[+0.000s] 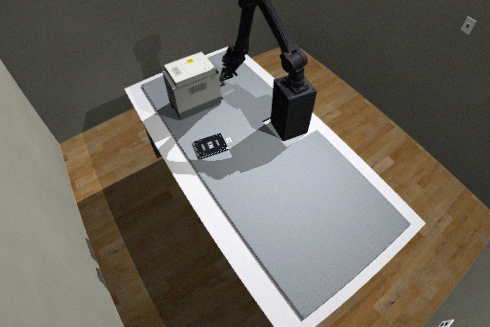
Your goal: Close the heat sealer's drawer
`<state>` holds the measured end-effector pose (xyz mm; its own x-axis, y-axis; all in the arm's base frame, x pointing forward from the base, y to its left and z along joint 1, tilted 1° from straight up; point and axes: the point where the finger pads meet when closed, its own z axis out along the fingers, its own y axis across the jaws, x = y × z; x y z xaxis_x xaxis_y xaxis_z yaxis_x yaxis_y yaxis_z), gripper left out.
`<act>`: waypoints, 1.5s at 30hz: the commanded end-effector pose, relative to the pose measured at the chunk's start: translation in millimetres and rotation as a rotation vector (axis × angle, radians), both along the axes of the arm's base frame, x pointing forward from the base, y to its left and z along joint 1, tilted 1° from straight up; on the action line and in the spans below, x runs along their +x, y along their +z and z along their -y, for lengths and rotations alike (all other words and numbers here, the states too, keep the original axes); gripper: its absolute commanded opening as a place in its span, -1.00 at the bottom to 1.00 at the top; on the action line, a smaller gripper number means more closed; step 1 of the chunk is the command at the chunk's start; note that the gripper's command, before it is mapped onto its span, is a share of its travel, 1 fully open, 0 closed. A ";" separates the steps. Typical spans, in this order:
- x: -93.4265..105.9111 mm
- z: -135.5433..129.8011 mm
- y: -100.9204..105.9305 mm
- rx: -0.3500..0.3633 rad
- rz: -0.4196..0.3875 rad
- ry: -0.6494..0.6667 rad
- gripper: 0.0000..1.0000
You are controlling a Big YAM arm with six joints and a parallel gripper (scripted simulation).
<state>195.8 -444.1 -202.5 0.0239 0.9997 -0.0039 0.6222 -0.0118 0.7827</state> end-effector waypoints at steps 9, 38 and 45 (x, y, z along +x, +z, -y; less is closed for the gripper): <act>14.6 5.5 -0.2 -0.014 0.001 0.023 -1.00; 9.0 4.8 3.3 -0.017 0.002 0.016 -0.40; 5.4 2.2 -0.5 -0.005 -0.001 0.011 -0.40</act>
<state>203.8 -441.6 -203.0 0.0065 1.0000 -0.0050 0.6224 -0.0002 0.7827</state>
